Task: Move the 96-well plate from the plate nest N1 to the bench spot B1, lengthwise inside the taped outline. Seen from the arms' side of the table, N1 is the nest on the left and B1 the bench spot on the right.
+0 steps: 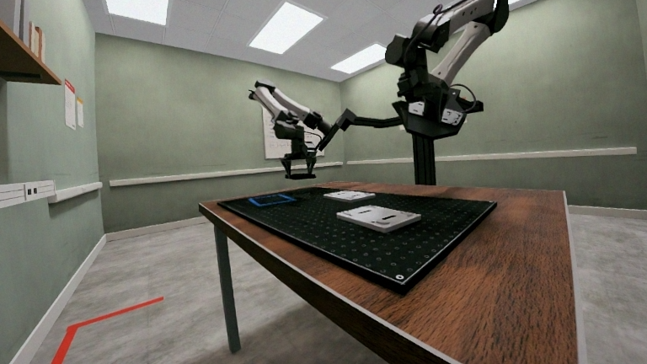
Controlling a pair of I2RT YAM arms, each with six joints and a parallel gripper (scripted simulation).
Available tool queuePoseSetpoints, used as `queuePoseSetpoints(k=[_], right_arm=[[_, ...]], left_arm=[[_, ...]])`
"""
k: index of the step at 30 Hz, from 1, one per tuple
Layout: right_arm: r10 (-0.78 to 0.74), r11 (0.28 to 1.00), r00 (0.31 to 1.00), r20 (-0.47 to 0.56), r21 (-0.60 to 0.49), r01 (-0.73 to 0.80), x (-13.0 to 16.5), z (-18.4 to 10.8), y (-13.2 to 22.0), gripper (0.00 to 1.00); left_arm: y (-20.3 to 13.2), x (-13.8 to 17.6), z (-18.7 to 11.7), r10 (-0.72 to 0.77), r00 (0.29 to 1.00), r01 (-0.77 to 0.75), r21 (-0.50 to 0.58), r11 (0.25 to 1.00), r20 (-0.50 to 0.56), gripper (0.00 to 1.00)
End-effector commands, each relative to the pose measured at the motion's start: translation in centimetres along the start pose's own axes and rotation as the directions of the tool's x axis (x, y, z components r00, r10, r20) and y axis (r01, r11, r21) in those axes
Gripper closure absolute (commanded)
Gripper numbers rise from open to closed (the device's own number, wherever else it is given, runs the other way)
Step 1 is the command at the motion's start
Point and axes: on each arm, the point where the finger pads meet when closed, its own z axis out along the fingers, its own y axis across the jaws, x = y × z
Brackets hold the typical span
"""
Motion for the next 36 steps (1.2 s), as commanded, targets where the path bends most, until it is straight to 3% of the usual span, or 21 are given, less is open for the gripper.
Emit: queuePoseSetpoints(k=[1, 36], right_arm=[[-0.026, 1.0, 0.999, 0.022, -0.003, 0.026, 0.5, -0.3, -1.3, 1.0], [-0.026, 1.0, 0.999, 0.021, 0.008, 0.025, 7.4, 0.0, -9.3, 1.0]], left_arm=[[0.1, 0.0, -0.1, 0.005, 1.0, -0.005, 0.003, 1.0, -0.001, 0.0], [0.1, 0.0, -0.1, 0.005, 1.0, -0.005, 0.003, 1.0, -0.001, 0.0]])
